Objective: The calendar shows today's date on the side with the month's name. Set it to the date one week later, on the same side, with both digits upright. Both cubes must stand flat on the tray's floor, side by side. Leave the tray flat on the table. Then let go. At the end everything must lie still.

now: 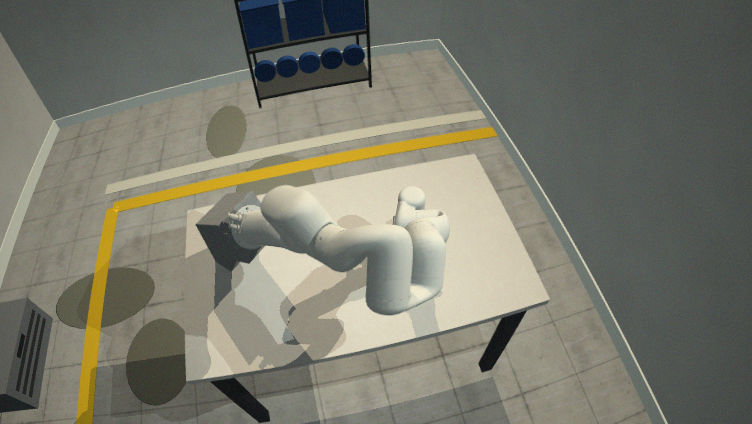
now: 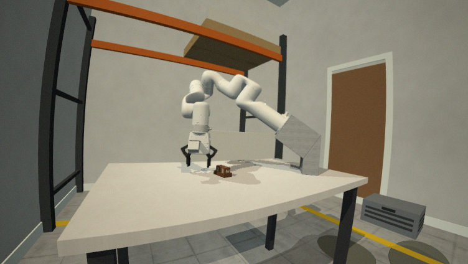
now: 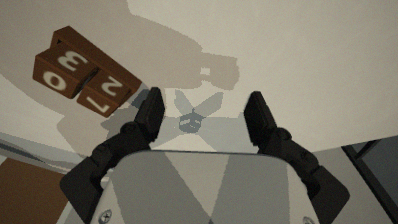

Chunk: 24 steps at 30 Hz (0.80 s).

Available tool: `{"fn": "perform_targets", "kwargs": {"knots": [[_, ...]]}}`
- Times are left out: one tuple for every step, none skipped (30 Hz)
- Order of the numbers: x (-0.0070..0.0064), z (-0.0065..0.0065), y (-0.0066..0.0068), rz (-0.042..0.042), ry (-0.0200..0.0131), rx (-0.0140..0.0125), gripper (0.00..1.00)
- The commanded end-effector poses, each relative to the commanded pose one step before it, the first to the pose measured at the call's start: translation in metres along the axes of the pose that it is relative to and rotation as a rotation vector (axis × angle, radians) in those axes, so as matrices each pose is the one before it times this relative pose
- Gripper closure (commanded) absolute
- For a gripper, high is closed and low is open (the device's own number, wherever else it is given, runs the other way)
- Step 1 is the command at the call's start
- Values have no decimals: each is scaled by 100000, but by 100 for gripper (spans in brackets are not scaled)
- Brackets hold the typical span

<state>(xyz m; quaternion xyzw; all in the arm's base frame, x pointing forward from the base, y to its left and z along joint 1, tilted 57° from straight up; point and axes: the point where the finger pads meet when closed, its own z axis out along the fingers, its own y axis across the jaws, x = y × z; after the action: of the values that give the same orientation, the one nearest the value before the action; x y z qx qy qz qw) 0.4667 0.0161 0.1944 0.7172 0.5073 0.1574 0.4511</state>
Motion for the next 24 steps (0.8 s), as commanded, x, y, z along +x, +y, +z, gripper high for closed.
{"fn": "perform_targets", "kwargs": {"knots": [[113, -83, 28, -78, 262, -116, 0], [0, 0, 0, 0, 0, 0, 0], [0, 0, 0, 0, 0, 0, 0], [0, 0, 0, 0, 0, 0, 0], [0, 0, 0, 0, 0, 0, 0], [0, 0, 0, 0, 0, 0, 0], [0, -7, 0, 0, 0, 0, 0], [0, -45, 0, 1, 0, 0, 0], [1, -106, 0, 1, 0, -1, 0], [0, -174, 0, 0, 0, 0, 0], [0, -242, 0, -1, 0, 0, 0], [0, -299, 0, 0, 0, 0, 0], [1, -339, 0, 1, 0, 0, 0], [0, -356, 0, 0, 0, 0, 0], [-1, -348, -1, -2, -1, 1, 0], [1, -318, 1, 2, 1, -1, 0], [0, -262, 0, 0, 0, 0, 0], [0, -193, 0, 0, 0, 0, 0], [-1, -117, 0, -1, 0, 1, 0], [-1, -50, 0, -1, 0, 0, 0], [0, -8, 0, 0, 0, 0, 0], [0, 0, 0, 0, 0, 0, 0], [0, 0, 0, 0, 0, 0, 0], [-1, 0, -1, 86, 0, 0, 0]]}}
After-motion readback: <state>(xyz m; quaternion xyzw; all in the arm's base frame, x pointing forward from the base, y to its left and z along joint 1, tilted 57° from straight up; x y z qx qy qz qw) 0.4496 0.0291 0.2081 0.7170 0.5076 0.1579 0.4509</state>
